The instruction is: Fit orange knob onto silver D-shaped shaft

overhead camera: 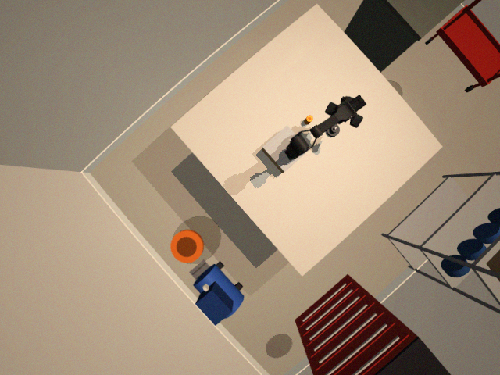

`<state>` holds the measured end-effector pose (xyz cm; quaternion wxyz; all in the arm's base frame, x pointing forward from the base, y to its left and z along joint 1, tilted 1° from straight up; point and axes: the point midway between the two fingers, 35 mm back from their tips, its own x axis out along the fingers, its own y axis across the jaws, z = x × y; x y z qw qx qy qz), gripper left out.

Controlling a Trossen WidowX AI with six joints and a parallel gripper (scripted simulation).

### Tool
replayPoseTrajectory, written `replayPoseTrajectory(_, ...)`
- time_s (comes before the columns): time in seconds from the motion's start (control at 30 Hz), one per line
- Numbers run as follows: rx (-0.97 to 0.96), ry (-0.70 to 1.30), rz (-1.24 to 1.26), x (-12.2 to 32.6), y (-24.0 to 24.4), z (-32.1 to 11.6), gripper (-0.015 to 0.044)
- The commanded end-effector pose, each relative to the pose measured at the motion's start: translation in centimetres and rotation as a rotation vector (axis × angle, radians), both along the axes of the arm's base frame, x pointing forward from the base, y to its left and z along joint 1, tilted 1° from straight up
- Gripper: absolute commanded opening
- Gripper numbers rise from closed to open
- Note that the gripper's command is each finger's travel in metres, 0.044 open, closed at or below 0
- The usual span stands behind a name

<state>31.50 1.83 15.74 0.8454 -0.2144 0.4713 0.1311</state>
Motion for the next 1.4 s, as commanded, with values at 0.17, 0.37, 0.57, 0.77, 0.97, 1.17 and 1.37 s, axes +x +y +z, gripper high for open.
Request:
replayPoseTrajectory(0.17,-0.179,0.362,0.629,-6.9,9.1,-7.4,0.0440)
replayPoseTrajectory(0.37,-0.242,0.461,0.828,-9.3,10.7,-8.9,0.0440)
replayPoseTrajectory(0.57,-0.243,0.461,0.828,-9.0,10.8,-12.1,0.0440)
replayPoseTrajectory(0.77,-0.243,0.461,0.828,-8.9,10.8,-12.9,0.0440)
replayPoseTrajectory(0.97,-0.243,0.461,0.828,-8.8,10.9,-13.9,0.0440)
replayPoseTrajectory(1.17,-0.243,0.461,0.828,-8.6,11.0,-14.8,0.0440)
replayPoseTrajectory(1.37,-0.243,0.461,0.828,-8.5,11.0,-15.8,0.0440)
